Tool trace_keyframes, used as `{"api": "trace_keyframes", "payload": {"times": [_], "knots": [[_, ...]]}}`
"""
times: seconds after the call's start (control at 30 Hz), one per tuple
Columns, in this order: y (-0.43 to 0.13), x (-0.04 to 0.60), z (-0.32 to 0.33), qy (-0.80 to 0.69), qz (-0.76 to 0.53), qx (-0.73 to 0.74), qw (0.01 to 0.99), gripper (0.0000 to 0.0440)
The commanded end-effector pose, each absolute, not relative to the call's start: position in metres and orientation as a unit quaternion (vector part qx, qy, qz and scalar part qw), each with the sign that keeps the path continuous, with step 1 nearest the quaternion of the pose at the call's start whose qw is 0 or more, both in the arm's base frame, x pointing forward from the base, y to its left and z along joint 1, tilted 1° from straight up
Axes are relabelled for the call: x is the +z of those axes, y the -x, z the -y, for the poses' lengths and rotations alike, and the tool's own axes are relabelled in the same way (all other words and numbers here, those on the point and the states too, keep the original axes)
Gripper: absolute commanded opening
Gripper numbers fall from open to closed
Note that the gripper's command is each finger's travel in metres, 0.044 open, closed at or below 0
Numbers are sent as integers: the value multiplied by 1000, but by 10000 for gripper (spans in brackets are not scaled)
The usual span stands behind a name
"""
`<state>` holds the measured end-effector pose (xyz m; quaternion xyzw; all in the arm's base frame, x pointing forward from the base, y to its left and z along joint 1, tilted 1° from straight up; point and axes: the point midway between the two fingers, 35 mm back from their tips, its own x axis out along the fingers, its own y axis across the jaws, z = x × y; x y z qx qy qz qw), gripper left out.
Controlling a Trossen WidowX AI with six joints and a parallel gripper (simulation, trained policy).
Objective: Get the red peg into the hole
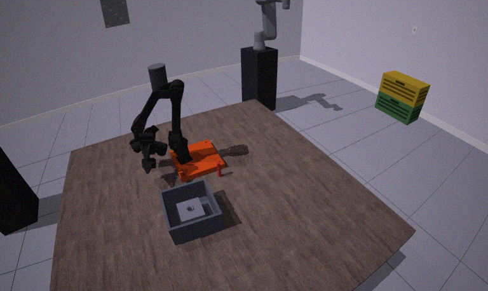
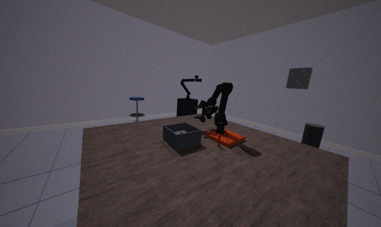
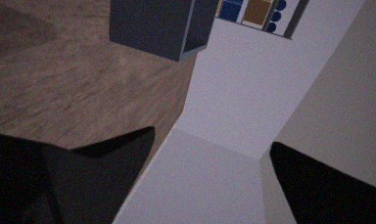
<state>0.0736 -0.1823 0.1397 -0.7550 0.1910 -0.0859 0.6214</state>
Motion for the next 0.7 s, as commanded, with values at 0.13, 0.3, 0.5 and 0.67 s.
{"api": "trace_keyframes", "payload": {"times": [0.13,0.3,0.5,0.67], "knots": [[-81,137,184,802,-180,-36,569,440],[-90,132,183,840,-161,20,518,440],[-100,128,182,879,-134,84,451,440],[-109,125,182,905,-108,134,389,440]]}}
